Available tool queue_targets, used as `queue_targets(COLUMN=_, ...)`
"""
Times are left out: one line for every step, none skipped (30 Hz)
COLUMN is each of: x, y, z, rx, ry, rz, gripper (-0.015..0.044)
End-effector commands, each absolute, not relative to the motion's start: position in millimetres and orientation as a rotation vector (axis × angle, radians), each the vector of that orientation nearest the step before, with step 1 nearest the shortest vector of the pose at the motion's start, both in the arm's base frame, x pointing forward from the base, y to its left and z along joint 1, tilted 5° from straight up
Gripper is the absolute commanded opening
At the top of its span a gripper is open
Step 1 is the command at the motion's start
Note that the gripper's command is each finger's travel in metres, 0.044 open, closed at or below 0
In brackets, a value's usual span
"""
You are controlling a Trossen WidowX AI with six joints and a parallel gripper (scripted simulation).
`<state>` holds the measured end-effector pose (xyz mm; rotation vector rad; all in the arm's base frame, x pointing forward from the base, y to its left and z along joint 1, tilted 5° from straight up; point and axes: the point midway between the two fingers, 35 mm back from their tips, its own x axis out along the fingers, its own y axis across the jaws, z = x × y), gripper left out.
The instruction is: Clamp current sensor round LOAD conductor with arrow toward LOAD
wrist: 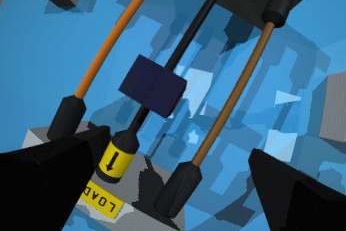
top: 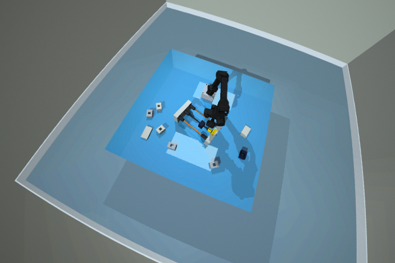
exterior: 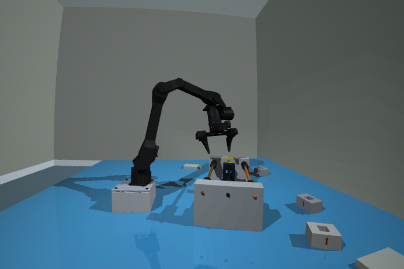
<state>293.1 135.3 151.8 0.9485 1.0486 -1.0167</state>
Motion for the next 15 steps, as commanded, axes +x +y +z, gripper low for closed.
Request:
queue_targets(x=263, y=151, z=149, rx=0.722, ry=0.916, rz=-0.856, gripper=0.0440)
queue_targets(x=257, y=156, z=150, rx=0.673, ry=0.880, rz=-0.811, gripper=0.0440)
queue_targets(x=250, y=159, z=150, rx=0.626, ry=0.843, rz=-0.766, gripper=0.0440)
queue_targets(x=244, y=163, z=151, rx=0.582, ry=0.804, rz=-0.719, gripper=0.0440)
queue_targets(x=237, y=167, z=153, rx=0.539, ry=0.765, rz=-0.671, gripper=0.0440)
queue_targets(x=230, y=170, z=154, rx=0.500, ry=0.725, rz=-0.622, gripper=0.0440)
queue_targets(x=225, y=173, z=155, rx=0.468, ry=0.690, rz=-0.580, gripper=0.0440)
queue_targets(x=222, y=175, z=156, rx=0.450, ry=0.669, rz=-0.555, gripper=0.0440)
queue_targets(x=220, y=175, z=157, rx=0.444, ry=0.662, rz=-0.547, gripper=0.0440)
queue_targets(x=220, y=175, z=157, rx=0.444, ry=0.662, rz=-0.547, gripper=0.0440)
queue_targets(x=220, y=175, z=157, rx=0.444, ry=0.662, rz=-0.547, gripper=0.0440)
queue_targets(x=220, y=175, z=157, rx=0.444, ry=0.662, rz=-0.547, gripper=0.0440)
queue_targets(x=225, y=177, z=155, rx=0.481, ry=0.709, rz=-0.585, gripper=0.0440)
queue_targets(x=225, y=177, z=155, rx=0.481, ry=0.709, rz=-0.585, gripper=0.0440)
queue_targets(x=225, y=177, z=155, rx=0.481, ry=0.709, rz=-0.585, gripper=0.0440)
